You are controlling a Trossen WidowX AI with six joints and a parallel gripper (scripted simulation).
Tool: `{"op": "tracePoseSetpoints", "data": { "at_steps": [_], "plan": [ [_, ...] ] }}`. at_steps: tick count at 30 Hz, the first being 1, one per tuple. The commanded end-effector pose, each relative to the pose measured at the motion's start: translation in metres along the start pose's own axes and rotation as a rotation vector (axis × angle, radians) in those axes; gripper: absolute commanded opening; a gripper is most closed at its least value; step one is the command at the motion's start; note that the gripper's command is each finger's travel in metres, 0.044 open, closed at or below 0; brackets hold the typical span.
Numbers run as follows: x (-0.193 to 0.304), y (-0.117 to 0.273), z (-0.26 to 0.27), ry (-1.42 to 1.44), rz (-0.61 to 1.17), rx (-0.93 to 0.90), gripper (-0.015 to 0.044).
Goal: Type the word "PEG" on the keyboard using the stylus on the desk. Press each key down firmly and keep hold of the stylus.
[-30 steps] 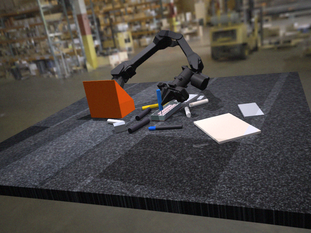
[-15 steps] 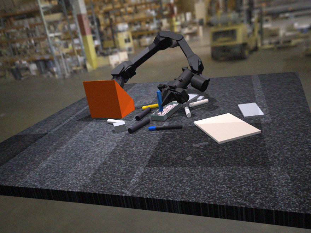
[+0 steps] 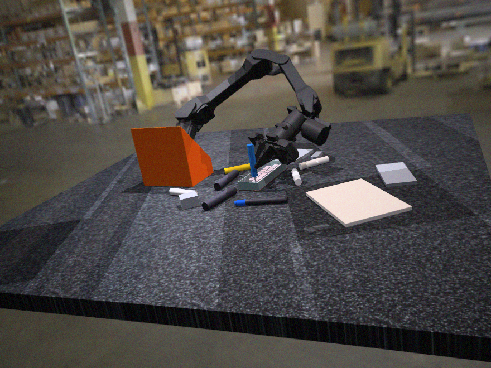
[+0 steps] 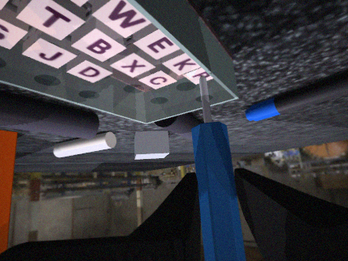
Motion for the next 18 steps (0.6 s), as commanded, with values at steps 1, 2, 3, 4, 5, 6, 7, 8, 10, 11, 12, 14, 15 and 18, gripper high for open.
{"op": "tracePoseSetpoints", "data": {
  "at_steps": [1, 2, 3, 4, 5, 6, 7, 8, 10, 11, 12, 14, 15, 18],
  "plan": [
    [0.001, 0.001, 0.0, -0.004, -0.007, 0.001, 0.0081],
    [0.003, 0.003, 0.0, -0.004, -0.007, 0.001, 0.0081],
    [0.005, 0.004, 0.0, -0.004, -0.006, 0.001, 0.0081],
    [0.009, 0.006, 0.0, -0.004, -0.006, 0.002, 0.0081],
    [0.014, 0.009, 0.0, -0.005, -0.006, 0.002, 0.0081],
    [0.019, 0.012, 0.0, -0.005, -0.006, 0.002, 0.0081],
    [0.023, 0.015, 0.001, -0.005, -0.006, 0.002, 0.0081],
    [0.028, 0.017, 0.001, -0.005, -0.006, 0.002, 0.0081],
    [0.032, 0.019, 0.001, -0.005, -0.005, 0.002, 0.0081],
    [0.032, 0.019, 0.001, -0.005, -0.005, 0.002, 0.0081],
    [0.032, 0.019, 0.001, -0.005, -0.005, 0.002, 0.0081],
    [0.031, 0.017, 0.001, -0.017, -0.012, -0.002, 0.0084],
    [0.031, 0.017, 0.001, -0.017, -0.012, -0.002, 0.0078],
    [0.031, 0.017, 0.001, -0.017, -0.012, -0.002, 0.0058]
  ]
}}
Point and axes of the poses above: the point midway between the two fingers, 35 mm back from their tips, its own y axis back along the fingers, its own z axis across the jaws, x = y × z, the point moved 8 cm from there along y, back along the fingers, and after that the axes turned 3 degrees about y, right-handed, at the moved point
